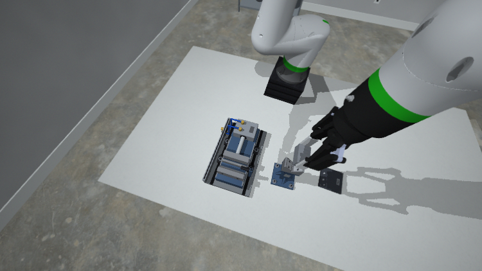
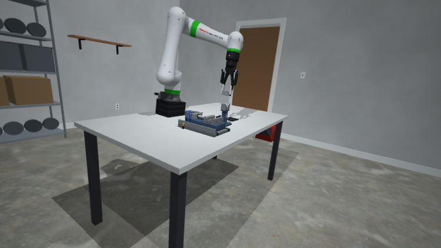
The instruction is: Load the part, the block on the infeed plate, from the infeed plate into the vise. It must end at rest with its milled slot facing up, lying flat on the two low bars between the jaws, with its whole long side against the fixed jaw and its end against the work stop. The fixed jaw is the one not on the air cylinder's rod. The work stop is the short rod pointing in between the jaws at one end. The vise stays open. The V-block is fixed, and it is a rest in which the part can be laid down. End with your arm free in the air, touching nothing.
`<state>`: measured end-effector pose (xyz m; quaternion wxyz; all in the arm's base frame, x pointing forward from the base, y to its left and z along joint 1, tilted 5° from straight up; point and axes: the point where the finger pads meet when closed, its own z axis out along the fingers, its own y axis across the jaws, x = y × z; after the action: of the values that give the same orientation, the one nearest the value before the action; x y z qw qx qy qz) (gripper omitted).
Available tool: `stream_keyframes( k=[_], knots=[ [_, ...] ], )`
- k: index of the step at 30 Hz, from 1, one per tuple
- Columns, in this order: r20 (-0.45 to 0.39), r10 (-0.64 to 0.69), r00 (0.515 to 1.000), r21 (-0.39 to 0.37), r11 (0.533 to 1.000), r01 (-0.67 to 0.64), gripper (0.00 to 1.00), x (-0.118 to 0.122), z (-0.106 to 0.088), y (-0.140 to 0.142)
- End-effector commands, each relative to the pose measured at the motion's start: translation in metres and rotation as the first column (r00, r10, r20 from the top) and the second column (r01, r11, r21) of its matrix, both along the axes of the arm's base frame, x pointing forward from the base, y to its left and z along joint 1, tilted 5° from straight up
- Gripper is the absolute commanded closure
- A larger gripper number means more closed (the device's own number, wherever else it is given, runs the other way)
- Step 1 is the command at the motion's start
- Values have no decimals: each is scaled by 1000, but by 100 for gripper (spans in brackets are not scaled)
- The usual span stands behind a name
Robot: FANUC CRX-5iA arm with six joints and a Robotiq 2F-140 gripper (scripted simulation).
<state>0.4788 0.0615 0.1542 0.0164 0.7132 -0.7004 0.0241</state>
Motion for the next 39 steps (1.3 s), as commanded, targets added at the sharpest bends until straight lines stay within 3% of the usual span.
stream_keyframes(
  k=[1, 26, 39],
  knots=[
    [1, -1, 1000, -31, 1000, 1, 100, 0, 0, 1],
    [6, -3, 1000, -268, 963, 4, 100, 0, -1, 7],
    [9, -3, 1000, -430, 903, 7, 100, 0, -3, 11]
  ],
)
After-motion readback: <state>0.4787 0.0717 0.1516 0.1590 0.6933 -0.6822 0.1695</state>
